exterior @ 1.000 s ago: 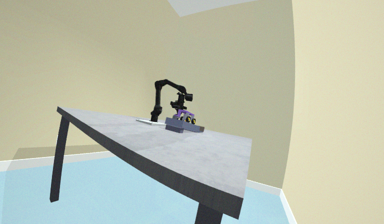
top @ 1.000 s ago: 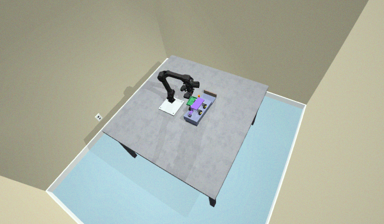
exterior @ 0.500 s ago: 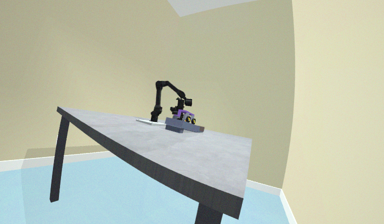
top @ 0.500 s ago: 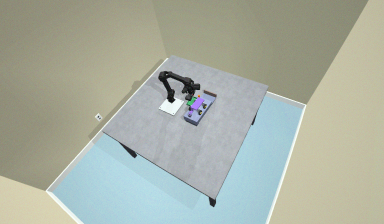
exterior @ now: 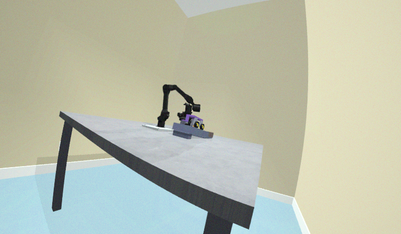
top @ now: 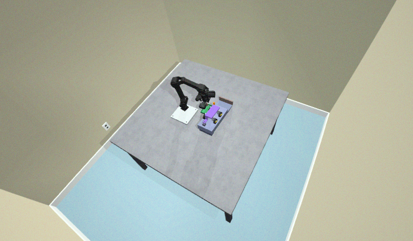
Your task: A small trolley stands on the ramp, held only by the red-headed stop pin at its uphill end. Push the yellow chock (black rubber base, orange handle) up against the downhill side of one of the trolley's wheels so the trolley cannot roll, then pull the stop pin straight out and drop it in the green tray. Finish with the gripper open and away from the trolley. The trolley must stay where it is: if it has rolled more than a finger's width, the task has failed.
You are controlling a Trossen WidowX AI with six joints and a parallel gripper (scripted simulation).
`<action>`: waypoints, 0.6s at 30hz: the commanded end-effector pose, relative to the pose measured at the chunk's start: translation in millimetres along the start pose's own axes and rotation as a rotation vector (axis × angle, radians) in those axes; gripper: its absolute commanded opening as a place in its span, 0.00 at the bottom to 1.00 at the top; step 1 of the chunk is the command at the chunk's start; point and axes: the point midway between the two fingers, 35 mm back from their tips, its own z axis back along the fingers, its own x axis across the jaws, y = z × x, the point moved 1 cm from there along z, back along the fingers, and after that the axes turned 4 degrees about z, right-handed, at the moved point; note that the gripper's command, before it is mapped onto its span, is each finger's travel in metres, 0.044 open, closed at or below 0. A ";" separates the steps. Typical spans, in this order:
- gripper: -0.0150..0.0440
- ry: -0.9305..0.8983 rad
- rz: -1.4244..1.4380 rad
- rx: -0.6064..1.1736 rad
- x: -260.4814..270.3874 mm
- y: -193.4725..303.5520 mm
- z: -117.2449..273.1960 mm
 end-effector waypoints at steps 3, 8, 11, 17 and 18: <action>0.58 0.004 0.006 -0.001 3.7 -0.5 -1.0; 0.58 0.004 0.006 -0.001 7.3 -0.4 -1.5; 0.58 0.003 0.006 -0.001 9.4 -0.4 -1.8; 0.58 0.003 0.006 -0.001 13.5 -0.4 -2.7; 0.58 0.003 0.006 -0.001 14.1 -0.4 -2.8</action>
